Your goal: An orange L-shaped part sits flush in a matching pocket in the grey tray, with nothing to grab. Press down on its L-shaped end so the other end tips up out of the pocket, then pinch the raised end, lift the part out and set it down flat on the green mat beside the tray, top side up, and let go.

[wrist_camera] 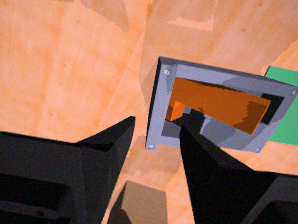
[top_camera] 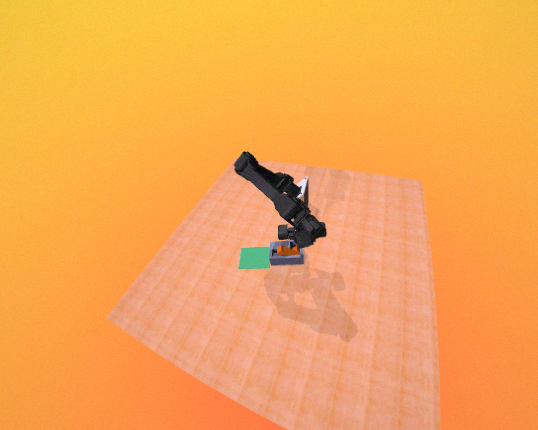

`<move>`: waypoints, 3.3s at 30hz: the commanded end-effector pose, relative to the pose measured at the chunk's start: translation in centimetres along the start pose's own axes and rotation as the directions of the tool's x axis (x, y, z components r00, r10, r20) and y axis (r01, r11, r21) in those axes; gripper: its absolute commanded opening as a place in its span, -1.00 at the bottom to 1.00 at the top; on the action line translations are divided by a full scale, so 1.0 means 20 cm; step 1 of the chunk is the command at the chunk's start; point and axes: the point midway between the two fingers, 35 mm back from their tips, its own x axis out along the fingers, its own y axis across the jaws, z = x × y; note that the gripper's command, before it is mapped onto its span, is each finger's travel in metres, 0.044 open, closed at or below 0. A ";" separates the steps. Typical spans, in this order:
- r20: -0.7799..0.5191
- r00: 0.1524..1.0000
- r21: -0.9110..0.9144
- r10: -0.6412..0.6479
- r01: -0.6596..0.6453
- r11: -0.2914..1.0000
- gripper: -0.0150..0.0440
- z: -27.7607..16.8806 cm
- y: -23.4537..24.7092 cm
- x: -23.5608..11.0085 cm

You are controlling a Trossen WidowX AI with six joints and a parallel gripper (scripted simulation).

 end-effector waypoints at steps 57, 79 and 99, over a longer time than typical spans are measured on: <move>0.017 1.000 1.000 0.006 -0.017 -0.015 0.46 0.06 -0.40 -0.07; 0.017 1.000 1.000 0.005 -0.017 -0.015 0.46 0.06 -0.40 0.12; 0.021 1.000 0.999 0.009 -0.021 -0.025 0.17 0.07 -0.41 0.22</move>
